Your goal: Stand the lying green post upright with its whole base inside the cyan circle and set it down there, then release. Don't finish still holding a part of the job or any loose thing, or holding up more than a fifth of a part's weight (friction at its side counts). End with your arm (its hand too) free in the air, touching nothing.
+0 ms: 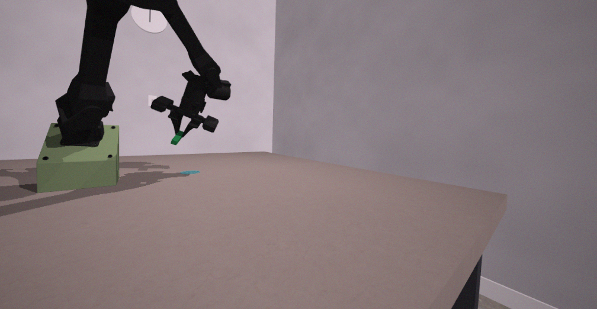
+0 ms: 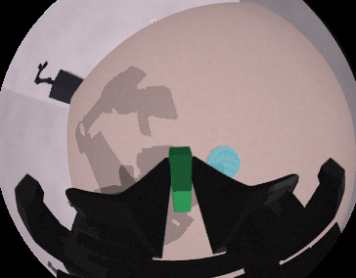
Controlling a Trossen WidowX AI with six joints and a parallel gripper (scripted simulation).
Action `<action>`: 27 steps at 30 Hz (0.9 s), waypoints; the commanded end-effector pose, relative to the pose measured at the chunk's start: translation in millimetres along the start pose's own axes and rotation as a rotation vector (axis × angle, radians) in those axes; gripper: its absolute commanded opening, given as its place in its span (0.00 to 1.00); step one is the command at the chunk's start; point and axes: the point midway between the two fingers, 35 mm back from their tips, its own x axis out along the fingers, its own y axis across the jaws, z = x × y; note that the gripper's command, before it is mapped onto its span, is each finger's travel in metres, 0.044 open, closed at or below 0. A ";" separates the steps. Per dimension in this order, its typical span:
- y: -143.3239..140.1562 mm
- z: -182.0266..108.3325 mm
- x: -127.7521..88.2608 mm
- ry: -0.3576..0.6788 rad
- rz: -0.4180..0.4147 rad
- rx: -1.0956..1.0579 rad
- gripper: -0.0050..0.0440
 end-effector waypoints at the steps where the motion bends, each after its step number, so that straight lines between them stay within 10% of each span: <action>1: 1.0 -1.6 1.0 -0.028 0.011 -0.006 0.15; 27: 1.6 -1.7 1.3 -0.205 0.046 -0.035 0.15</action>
